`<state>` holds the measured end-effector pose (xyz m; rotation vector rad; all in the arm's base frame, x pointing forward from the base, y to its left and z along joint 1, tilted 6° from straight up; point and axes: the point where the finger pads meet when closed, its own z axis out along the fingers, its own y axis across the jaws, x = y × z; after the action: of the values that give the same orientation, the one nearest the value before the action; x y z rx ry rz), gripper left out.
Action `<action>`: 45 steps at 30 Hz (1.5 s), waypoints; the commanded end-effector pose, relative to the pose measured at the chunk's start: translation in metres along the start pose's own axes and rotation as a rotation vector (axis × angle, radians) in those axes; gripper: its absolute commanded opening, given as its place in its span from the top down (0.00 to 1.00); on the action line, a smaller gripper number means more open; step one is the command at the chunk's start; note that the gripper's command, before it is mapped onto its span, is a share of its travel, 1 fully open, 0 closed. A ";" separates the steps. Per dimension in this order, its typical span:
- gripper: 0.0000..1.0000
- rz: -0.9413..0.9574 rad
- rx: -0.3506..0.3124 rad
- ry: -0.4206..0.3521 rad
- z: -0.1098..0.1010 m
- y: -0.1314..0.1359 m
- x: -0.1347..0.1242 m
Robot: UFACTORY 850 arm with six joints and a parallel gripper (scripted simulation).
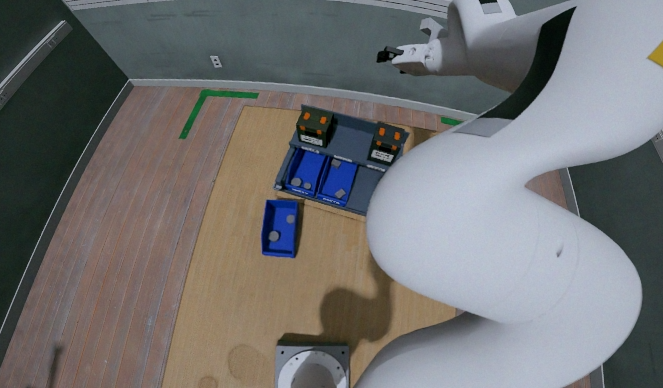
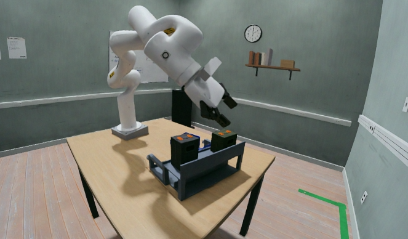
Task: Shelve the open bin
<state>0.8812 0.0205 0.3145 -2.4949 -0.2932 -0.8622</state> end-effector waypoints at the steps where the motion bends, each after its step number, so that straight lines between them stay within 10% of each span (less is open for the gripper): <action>1: 0.00 -0.004 -0.003 0.017 -0.002 -0.002 0.000; 45: 0.00 -0.004 -0.003 0.017 -0.071 -0.057 -0.117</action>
<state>0.7454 0.0285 0.3096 -2.4924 -0.2911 -0.8726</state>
